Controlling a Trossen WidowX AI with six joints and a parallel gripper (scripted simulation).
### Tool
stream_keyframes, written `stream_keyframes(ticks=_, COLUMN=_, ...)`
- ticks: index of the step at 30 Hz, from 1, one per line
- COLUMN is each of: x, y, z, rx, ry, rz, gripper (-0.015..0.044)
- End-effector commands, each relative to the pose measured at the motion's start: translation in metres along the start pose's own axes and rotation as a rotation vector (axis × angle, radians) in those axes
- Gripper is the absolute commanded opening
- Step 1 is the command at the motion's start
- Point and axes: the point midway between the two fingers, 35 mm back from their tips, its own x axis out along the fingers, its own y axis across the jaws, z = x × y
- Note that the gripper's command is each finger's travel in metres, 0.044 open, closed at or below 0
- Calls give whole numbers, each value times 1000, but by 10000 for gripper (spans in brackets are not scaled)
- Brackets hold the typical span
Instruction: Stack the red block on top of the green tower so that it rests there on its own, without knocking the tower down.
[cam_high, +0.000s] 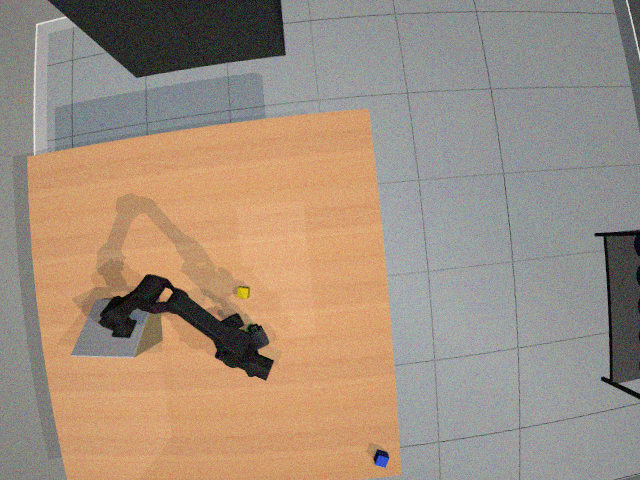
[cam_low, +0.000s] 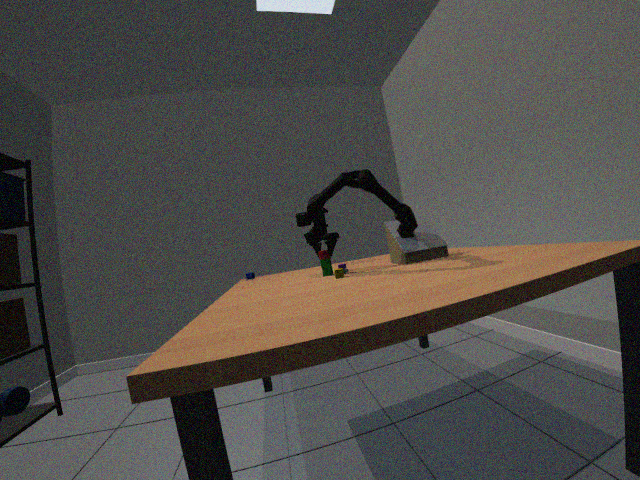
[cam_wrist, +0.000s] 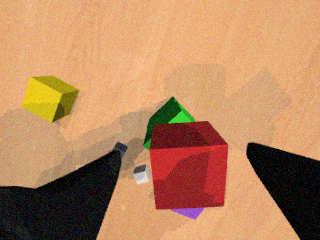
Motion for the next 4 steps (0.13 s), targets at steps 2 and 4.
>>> stream_keyframes(ticks=2, x=0, y=0, z=0, rx=0, ry=0, rz=0, gripper=440)
stream_keyframes(ticks=4, x=0, y=0, z=0, rx=0, ry=0, rz=0, gripper=440)
